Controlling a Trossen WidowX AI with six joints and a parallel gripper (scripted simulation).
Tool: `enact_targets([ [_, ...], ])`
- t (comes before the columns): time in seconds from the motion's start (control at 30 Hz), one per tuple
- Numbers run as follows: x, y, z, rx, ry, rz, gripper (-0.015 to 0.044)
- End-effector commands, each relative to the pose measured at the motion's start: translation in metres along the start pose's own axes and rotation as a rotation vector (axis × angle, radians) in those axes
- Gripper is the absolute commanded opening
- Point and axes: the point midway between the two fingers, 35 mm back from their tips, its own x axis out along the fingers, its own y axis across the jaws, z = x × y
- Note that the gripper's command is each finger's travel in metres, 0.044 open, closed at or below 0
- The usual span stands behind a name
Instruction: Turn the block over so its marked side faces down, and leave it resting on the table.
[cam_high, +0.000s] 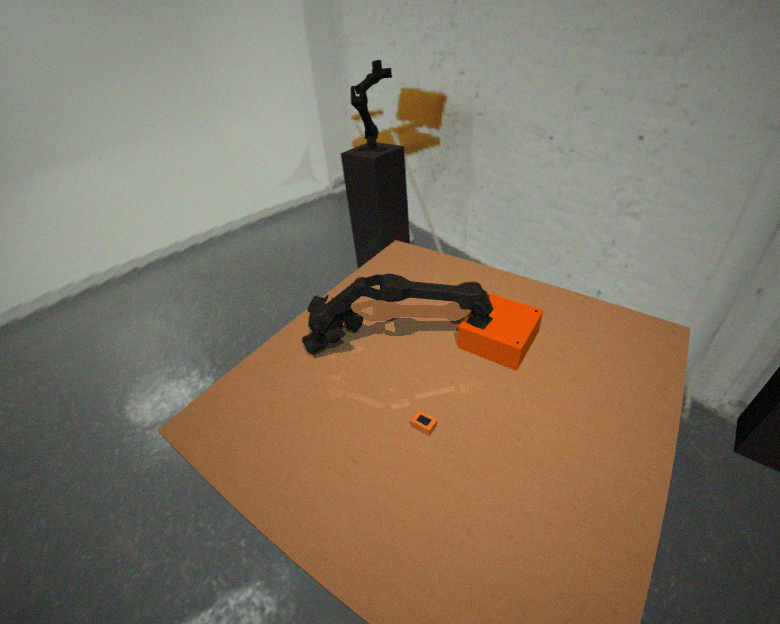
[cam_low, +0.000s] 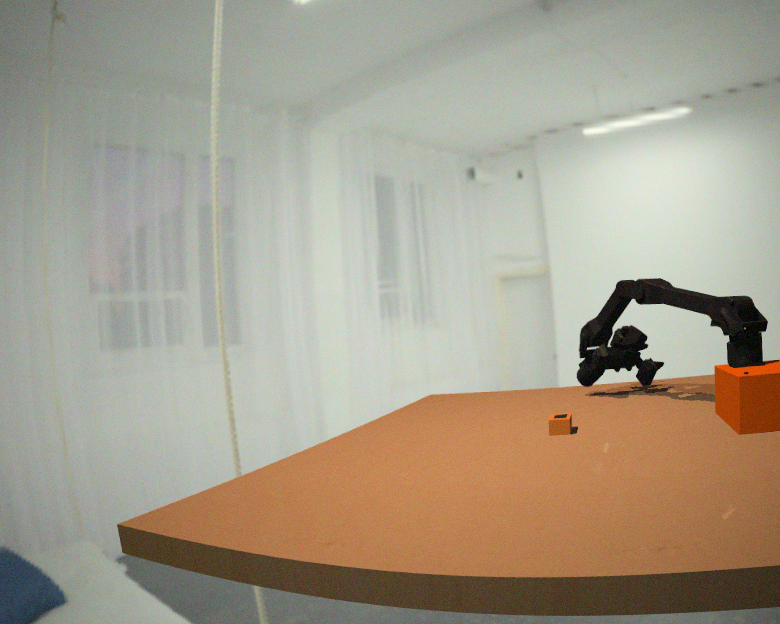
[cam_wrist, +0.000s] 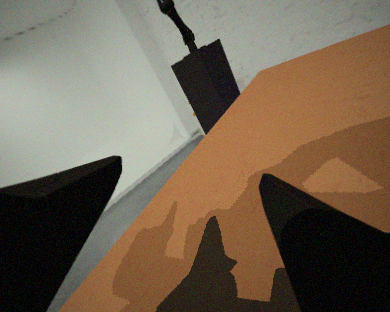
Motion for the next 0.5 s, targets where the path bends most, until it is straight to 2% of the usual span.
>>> enact_targets([
  [0.0,-0.001,0.0,0.0,-0.005,0.004,-0.002,0.0426],
  [0.1,-0.024,-0.001,0.001,-0.081,0.067,-0.032,0.044],
  [0.23,-0.082,-0.008,0.004,-0.313,0.239,-0.069,0.044],
  [0.47,-0.176,-0.03,0.012,-0.775,0.542,0.008,0.044],
])
